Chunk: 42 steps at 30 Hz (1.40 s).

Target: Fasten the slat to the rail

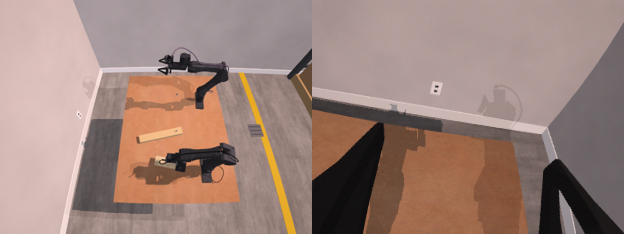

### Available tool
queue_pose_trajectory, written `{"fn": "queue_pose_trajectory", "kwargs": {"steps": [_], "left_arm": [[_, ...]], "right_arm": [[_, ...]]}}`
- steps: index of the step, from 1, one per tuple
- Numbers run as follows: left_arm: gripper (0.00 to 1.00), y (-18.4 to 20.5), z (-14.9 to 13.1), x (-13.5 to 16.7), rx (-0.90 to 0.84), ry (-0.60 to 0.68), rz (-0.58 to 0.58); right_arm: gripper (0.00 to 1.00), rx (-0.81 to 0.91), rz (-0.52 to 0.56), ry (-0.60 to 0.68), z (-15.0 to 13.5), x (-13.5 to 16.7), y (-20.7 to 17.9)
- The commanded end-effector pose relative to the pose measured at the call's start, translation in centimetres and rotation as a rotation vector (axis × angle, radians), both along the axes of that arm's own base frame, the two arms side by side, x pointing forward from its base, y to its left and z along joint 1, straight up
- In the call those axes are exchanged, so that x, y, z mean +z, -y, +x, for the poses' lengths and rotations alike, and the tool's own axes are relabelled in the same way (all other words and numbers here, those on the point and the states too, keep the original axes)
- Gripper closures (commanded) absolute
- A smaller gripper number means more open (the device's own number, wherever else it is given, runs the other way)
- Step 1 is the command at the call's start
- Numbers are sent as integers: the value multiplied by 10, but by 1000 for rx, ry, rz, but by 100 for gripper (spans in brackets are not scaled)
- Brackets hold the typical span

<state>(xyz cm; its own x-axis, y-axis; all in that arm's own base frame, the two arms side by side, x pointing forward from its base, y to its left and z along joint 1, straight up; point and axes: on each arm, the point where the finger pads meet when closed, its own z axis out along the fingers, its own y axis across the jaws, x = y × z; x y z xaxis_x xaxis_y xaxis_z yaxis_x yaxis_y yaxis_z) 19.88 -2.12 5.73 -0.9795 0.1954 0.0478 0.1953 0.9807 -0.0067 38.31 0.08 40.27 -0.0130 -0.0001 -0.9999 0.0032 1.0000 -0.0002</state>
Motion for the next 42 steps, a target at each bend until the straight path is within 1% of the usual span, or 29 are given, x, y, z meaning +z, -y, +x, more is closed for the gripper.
{"fn": "queue_pose_trajectory", "kwargs": {"steps": [1,9,19,20,29,30,33,42], "left_arm": [[28,1,10,19,-8,56,-4],[28,1,10,29,-22,65,2],[28,2,13,29,-22,78,0],[28,1,9,24,-8,57,-4],[28,1,9,24,-8,57,-4],[28,2,13,27,-13,68,1],[28,10,17,29,8,68,-2],[28,51,34,35,81,68,-7]], "right_arm": [[0,3,0,26,-2,9,0],[0,3,0,26,-2,9,0],[0,3,0,26,-2,9,0],[0,3,0,26,-2,9,0],[0,3,0,26,-2,9,0],[0,3,0,26,-2,9,0],[0,3,0,26,-2,9,0],[0,3,0,26,-2,9,0]]}}
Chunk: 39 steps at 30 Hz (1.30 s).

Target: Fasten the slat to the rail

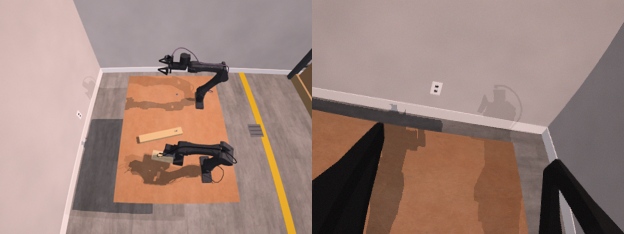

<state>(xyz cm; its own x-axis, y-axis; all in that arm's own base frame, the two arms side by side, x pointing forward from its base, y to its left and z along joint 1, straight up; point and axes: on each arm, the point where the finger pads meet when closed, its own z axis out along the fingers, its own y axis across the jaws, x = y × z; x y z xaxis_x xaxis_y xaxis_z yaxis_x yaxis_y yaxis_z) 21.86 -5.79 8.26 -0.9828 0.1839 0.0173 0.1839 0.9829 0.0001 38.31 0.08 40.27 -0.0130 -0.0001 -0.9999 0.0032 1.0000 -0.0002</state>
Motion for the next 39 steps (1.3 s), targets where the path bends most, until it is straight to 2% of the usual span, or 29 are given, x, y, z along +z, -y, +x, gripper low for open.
{"fn": "queue_pose_trajectory", "kwargs": {"steps": [1,4,19,21,36,39], "left_arm": [[28,19,16,10,77,37,-9],[28,24,17,10,85,37,-10],[28,98,25,14,195,35,-14],[28,98,25,14,195,35,-14],[28,171,11,12,295,31,-18],[28,176,10,12,301,31,-18]], "right_arm": [[0,3,0,26,-2,9,0],[0,3,0,26,-2,9,0],[0,3,0,26,-2,9,0],[0,3,0,26,-2,9,0],[0,3,0,26,-2,9,0],[0,3,0,26,-2,9,0]]}}
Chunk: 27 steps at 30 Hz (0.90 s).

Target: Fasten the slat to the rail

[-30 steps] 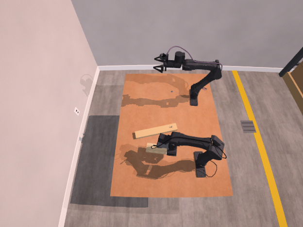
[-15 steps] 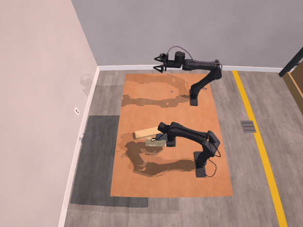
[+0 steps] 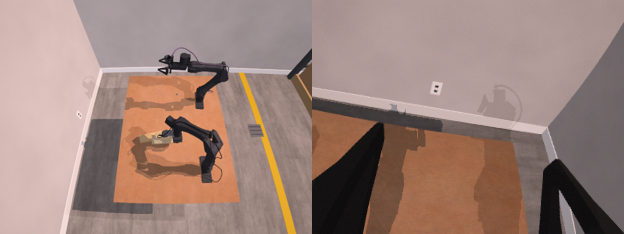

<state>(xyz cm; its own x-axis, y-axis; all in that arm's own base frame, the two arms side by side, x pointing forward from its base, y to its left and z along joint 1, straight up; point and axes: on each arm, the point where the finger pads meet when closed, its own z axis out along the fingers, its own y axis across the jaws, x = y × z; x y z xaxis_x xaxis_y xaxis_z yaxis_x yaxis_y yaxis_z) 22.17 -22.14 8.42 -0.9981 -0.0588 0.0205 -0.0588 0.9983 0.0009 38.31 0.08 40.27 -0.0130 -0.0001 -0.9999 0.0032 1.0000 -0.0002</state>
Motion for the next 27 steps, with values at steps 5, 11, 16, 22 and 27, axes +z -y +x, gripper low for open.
{"fn": "queue_pose_trajectory", "kwargs": {"steps": [5,11,16,22,27], "left_arm": [[28,35,-2,9,89,35,-16],[28,62,-16,6,125,34,-17],[28,75,-23,5,143,33,-18],[28,94,-38,0,174,30,-2],[28,93,-37,2,181,33,-4]], "right_arm": [[0,3,0,26,-2,9,0],[0,3,0,26,-2,9,0],[0,3,0,26,-2,9,0],[0,3,0,26,-2,9,0],[0,3,0,26,-2,9,0]]}}
